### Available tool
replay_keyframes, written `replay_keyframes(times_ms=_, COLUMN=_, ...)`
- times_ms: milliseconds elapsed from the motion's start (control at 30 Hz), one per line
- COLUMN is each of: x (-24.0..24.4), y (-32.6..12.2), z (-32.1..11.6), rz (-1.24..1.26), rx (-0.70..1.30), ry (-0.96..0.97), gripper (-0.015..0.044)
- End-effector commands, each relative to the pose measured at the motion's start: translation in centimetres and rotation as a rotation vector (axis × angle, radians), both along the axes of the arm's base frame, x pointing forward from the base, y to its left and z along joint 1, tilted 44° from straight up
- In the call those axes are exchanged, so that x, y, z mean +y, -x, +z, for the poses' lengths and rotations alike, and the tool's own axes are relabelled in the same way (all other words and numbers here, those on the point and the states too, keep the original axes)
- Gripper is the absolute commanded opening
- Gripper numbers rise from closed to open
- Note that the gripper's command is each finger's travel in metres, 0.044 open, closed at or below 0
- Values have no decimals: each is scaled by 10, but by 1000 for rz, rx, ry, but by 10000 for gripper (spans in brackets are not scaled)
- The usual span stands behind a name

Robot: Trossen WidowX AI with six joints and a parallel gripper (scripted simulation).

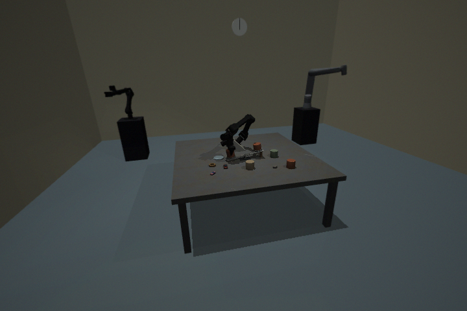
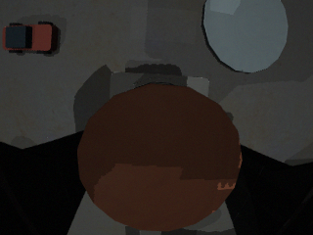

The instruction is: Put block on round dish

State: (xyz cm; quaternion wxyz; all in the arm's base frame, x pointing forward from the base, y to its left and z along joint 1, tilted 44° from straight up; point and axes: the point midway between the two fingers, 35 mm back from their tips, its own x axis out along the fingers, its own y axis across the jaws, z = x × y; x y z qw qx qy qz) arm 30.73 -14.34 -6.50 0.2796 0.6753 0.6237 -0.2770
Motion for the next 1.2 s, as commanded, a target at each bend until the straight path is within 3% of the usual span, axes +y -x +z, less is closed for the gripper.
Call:
replay_keyframes(times_ms=0, x=-7, y=-2, z=4, rz=-3, rx=-8, ry=6, gripper=0)
replay_keyframes(times_ms=1167, x=-40, y=-1, z=36, rz=-25, rx=5, ry=5, gripper=0)
